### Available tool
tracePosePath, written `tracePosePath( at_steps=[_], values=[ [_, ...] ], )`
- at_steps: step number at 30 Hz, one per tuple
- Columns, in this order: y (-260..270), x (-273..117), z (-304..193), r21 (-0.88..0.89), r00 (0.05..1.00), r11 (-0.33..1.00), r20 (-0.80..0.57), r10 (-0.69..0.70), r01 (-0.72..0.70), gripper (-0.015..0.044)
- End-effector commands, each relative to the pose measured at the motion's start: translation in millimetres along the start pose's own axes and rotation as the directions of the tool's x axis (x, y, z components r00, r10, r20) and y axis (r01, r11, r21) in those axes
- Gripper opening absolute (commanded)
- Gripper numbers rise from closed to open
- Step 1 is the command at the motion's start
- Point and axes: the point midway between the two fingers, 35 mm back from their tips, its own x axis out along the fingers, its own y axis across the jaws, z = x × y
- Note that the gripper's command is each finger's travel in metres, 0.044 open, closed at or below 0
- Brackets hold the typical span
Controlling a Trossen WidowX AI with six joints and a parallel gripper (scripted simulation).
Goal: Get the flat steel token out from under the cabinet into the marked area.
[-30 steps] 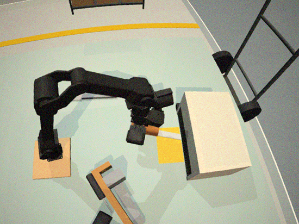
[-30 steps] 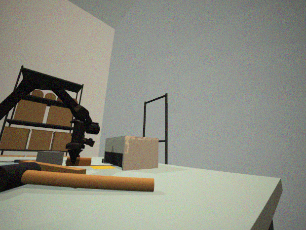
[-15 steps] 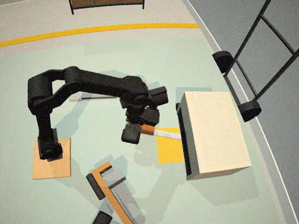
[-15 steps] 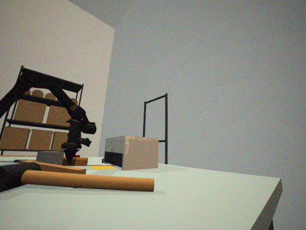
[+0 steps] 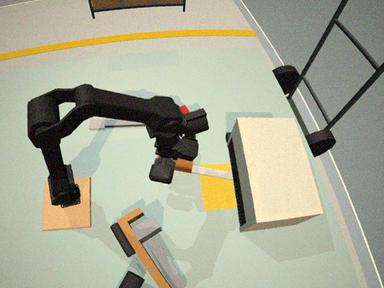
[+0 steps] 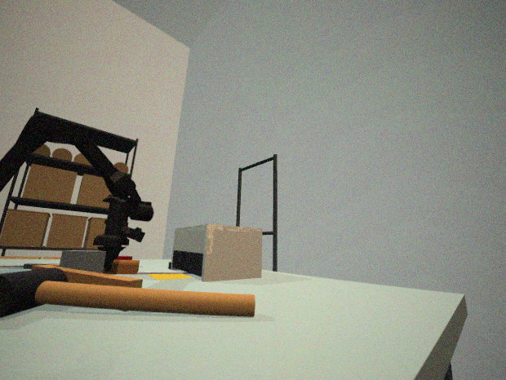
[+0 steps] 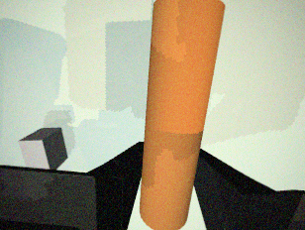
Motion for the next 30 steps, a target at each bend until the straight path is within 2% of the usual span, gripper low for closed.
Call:
tracePosePath(
  at_steps=[1, 30],
  values=[
    [0.3, 0.7, -6.1, 0.003, 1.000, 1.000, 0.000, -0.002, 0.002, 0.0000],
    [1.0, 1.2, -45.9, 0.003, 1.000, 1.000, -0.003, -0.002, 0.002, 0.0000]
  ],
)
